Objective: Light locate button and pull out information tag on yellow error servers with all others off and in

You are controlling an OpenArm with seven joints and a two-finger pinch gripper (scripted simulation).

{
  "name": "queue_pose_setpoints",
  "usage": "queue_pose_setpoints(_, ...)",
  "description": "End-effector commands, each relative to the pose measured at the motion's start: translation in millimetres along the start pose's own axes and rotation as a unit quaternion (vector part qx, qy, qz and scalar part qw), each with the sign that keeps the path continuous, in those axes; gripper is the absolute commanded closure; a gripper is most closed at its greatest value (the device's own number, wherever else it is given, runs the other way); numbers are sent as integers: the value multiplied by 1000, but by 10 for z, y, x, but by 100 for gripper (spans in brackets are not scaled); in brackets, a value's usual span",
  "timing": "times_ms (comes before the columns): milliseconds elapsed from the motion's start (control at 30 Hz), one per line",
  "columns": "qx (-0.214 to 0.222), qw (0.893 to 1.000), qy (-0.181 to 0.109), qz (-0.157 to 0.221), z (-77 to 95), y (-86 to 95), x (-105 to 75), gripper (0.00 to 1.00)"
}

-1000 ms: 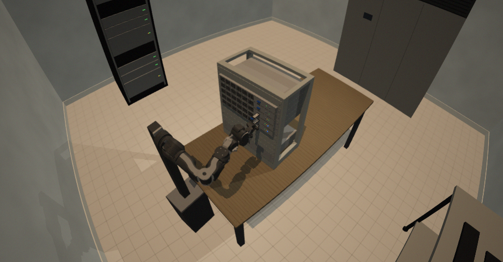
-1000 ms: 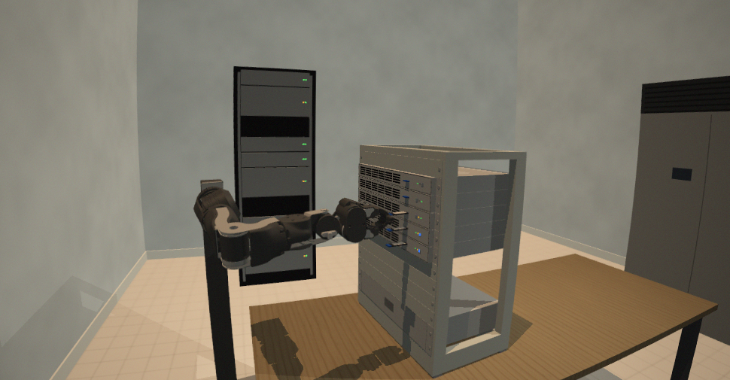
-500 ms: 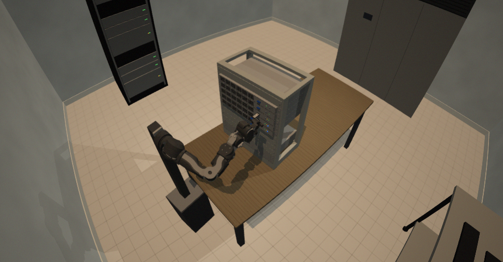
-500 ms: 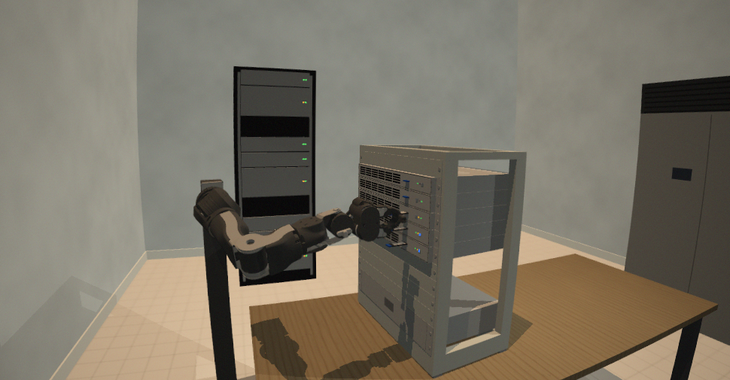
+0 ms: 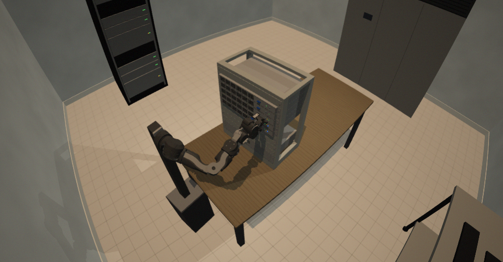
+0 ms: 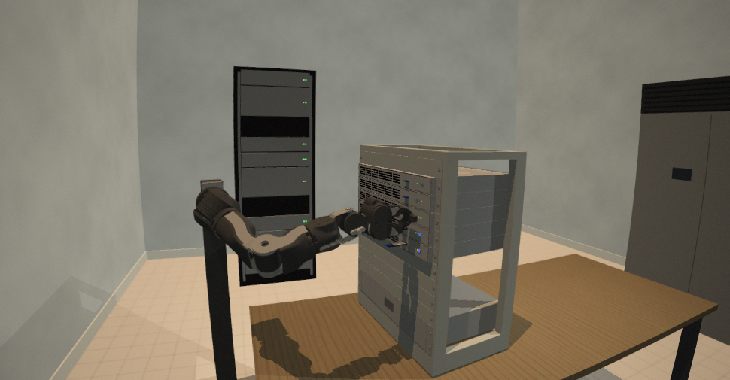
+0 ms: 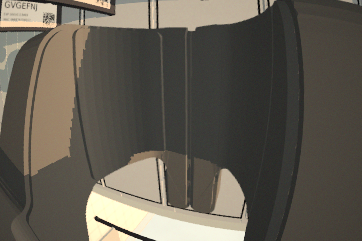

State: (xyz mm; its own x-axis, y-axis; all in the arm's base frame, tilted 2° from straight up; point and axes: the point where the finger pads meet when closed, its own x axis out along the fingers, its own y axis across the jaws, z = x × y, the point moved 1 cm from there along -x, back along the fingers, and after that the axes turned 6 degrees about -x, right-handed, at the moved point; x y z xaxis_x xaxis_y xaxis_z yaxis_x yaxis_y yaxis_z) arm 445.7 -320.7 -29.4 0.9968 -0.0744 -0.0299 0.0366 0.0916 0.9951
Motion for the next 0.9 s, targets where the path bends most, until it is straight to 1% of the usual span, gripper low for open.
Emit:
queue_pose_setpoints(0, -4, 1000, 5, -4, -20, -14, 19, 100)
queue_pose_setpoints(267, -4, 1000, 5, -4, -22, -13, 62, 100)
queue_pose_setpoints(867, -4, 1000, 5, -3, -24, -12, 65, 100)
